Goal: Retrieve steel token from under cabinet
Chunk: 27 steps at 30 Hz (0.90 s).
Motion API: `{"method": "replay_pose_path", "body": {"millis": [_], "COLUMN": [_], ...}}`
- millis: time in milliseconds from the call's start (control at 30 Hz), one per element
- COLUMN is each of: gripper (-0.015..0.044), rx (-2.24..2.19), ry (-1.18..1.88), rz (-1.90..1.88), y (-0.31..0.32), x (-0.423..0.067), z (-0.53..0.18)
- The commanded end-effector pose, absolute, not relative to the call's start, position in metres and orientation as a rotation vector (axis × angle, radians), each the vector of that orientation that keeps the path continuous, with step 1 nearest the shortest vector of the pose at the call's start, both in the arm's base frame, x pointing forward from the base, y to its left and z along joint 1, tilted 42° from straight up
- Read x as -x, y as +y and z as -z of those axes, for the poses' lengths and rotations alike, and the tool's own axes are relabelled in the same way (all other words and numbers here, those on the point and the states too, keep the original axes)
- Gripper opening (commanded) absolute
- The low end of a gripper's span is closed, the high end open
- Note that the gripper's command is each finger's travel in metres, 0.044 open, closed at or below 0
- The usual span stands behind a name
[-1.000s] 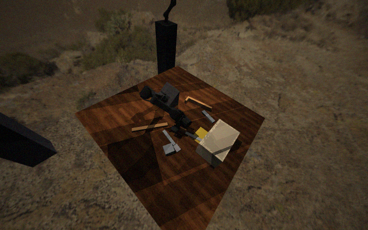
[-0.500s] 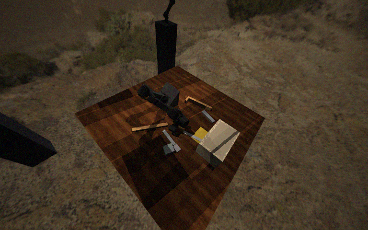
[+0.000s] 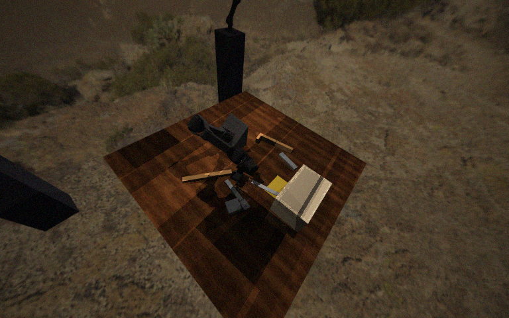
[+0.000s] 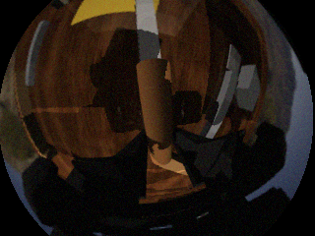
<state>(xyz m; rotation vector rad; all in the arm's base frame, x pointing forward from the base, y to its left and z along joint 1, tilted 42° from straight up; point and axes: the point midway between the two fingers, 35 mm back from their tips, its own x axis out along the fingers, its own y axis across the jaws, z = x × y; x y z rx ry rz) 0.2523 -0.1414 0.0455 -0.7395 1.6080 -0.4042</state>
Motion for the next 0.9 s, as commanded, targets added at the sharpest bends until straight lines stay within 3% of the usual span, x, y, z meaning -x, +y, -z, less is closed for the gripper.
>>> {"method": "replay_pose_path", "body": {"millis": [0,867], "gripper": [0.0000,0.0000], "rx": [0.743,0.747], "ry": [1.616,1.617], "rz": [0.402,0.399], "y": [-0.143,-0.155], "x": [-0.244,-0.235], "z": [-0.046,-0.062]}}
